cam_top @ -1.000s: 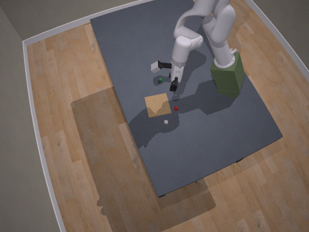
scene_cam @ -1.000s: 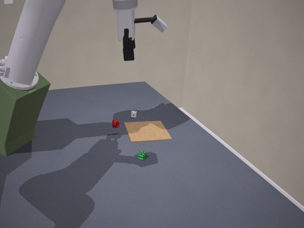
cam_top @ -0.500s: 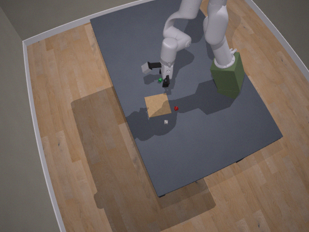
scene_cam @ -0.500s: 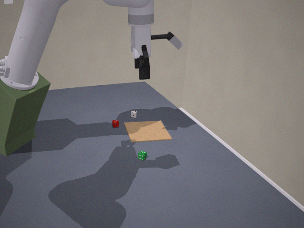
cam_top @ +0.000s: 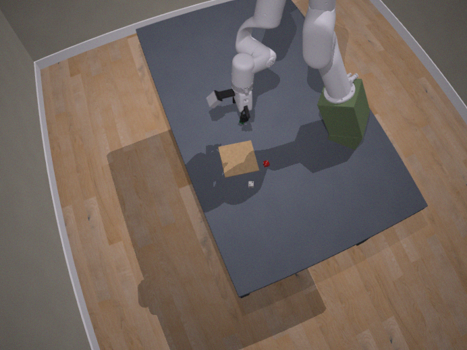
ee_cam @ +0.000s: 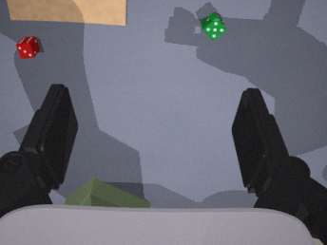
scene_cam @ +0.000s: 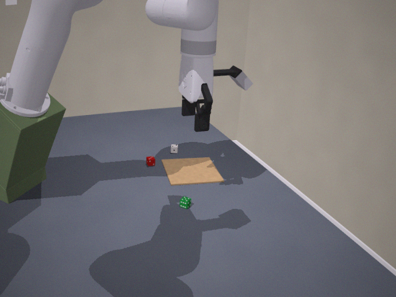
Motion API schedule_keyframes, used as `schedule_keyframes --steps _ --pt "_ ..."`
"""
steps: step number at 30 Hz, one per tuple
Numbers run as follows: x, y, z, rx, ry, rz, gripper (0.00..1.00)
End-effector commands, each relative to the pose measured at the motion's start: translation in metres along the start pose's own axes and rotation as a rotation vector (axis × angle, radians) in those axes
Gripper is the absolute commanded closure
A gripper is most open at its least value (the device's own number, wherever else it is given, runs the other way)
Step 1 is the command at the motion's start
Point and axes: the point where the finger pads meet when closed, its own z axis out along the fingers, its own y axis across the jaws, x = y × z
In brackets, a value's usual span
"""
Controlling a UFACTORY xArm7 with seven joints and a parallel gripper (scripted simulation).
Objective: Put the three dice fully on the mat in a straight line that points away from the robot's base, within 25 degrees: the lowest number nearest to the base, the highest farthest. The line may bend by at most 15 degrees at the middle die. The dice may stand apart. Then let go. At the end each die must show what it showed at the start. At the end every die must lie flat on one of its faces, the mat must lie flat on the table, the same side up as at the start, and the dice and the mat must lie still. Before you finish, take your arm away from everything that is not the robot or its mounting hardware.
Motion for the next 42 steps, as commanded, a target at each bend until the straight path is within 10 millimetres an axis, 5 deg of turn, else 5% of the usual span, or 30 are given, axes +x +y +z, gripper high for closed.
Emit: schedule_keyframes --steps 1,13,42 --pt "0.002 0.015 0.011 -0.01 -0.003 -0.032 0.0" --pt "-0.006 0.05 0.027 -0.019 -0.034 -0.092 0.0" --pt "-0.006 0.051 0.027 -0.019 -0.035 -0.093 0.0"
